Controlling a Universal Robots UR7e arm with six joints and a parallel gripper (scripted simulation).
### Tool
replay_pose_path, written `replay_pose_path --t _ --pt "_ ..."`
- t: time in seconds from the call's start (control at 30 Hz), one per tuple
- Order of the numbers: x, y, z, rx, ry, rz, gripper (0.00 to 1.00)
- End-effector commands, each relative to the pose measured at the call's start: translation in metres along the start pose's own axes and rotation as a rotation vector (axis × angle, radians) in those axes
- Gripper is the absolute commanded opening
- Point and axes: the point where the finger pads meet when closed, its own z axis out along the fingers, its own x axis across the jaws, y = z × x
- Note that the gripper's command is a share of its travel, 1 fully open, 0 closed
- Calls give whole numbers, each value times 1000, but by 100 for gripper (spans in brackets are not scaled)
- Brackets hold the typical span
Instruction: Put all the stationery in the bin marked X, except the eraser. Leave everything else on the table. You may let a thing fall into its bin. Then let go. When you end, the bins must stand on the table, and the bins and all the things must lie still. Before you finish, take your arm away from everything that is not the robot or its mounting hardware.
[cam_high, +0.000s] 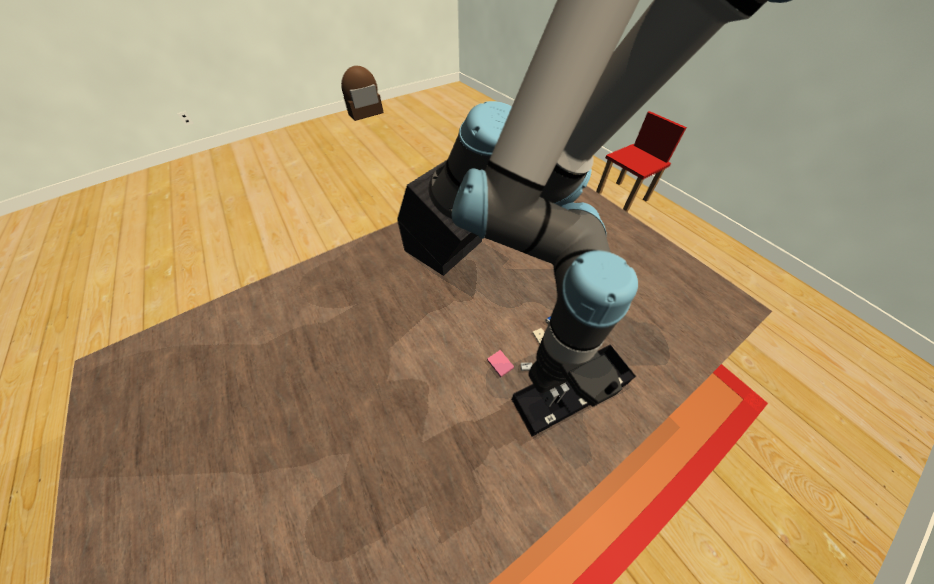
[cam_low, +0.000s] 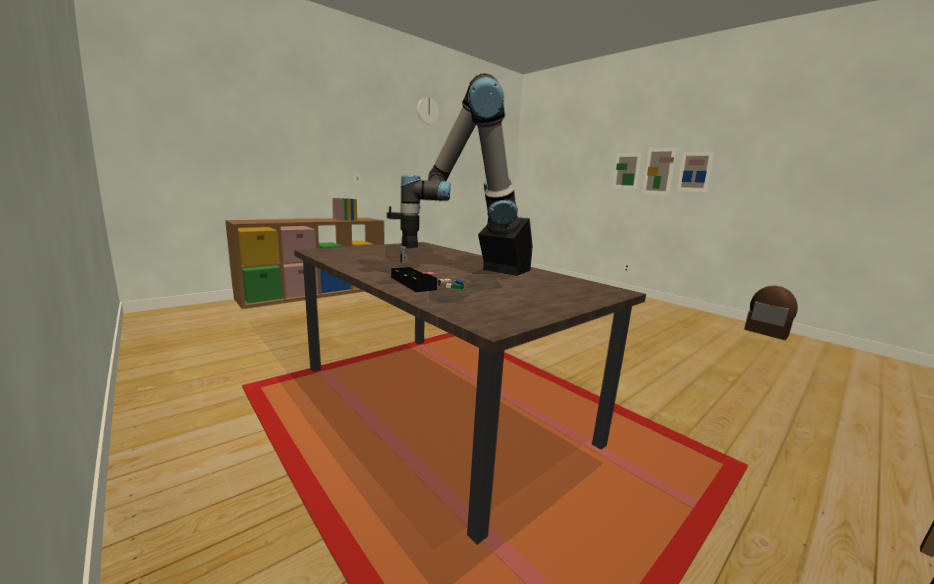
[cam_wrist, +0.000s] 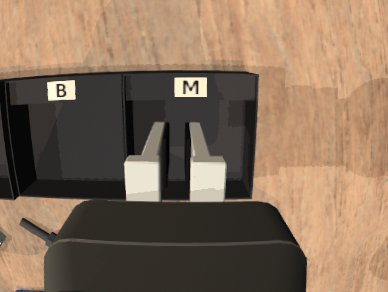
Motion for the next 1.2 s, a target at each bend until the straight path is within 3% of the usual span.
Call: replay_pose_path --t 0.0,0.57,1.17 --pt "0 0 13 0 -2 -5 31" --pt "0 0 53 0 -2 -5 31" --pt "0 0 54 0 -2 -5 31"
